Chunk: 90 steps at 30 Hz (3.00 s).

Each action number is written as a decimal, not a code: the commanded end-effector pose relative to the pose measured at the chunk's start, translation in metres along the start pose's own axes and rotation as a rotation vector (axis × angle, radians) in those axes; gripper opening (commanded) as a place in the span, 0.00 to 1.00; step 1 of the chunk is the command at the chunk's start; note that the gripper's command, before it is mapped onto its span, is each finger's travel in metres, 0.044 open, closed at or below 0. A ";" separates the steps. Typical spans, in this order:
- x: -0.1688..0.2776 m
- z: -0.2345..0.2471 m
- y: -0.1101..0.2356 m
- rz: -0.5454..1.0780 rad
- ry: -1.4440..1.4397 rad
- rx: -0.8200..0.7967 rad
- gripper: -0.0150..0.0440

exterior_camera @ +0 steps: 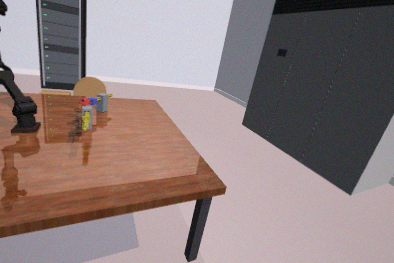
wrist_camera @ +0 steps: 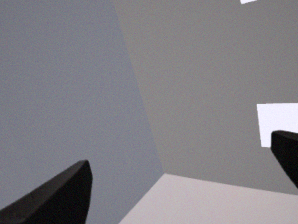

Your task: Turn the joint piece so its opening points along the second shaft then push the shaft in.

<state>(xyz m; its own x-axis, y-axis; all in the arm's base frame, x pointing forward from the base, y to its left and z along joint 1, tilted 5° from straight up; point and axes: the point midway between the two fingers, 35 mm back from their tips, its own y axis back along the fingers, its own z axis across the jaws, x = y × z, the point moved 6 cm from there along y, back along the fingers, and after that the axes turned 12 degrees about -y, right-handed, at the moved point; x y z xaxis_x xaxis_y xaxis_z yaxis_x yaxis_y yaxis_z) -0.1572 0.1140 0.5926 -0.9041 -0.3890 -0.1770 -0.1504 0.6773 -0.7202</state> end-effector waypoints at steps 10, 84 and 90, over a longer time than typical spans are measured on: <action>-0.025 0.066 -0.060 -0.185 -0.287 -0.283 1.00; -0.280 0.348 0.078 0.254 -0.539 -2.353 1.00; -0.283 0.353 0.112 0.458 -0.388 -2.416 1.00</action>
<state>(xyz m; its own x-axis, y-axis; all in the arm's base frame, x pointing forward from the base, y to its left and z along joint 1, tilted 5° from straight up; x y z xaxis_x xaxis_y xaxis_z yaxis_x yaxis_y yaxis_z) 0.2236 0.0664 0.3426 -0.9198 0.0115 -0.3922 -0.3889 -0.1607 0.9072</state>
